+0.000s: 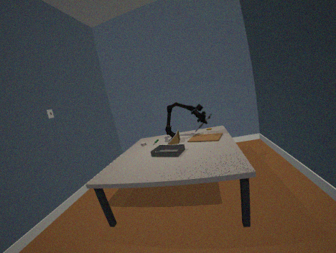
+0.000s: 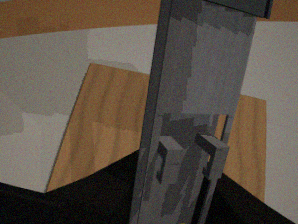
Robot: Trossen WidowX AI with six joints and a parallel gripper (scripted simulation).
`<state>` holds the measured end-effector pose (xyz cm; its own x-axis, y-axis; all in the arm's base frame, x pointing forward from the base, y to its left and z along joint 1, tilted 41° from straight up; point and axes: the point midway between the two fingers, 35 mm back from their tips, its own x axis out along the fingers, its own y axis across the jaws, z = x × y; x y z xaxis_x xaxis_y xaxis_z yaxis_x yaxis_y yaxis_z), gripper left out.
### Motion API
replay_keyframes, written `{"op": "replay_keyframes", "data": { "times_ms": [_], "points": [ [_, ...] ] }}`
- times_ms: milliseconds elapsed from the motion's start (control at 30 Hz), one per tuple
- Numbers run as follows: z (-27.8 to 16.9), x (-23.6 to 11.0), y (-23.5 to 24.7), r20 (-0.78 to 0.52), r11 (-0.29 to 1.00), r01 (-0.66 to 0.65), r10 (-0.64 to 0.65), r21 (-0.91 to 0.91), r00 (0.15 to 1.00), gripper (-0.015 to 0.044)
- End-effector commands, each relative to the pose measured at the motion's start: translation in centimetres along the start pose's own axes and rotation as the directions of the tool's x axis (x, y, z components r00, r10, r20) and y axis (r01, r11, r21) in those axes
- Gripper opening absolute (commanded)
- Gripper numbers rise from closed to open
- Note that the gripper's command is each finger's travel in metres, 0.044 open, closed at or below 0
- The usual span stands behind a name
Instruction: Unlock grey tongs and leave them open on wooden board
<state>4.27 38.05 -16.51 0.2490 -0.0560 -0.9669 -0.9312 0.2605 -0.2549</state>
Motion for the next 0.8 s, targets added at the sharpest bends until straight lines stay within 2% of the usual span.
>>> {"op": "replay_keyframes", "data": {
  "times_ms": [0,767],
  "points": [
    [0.37,0.06,0.06,-0.032,1.0,-0.008,0.008,0.007,0.999,-0.015],
    [-0.24,0.6,-0.34,-0.311,1.0,-0.015,0.02,0.018,0.95,-0.015]
  ]
}}
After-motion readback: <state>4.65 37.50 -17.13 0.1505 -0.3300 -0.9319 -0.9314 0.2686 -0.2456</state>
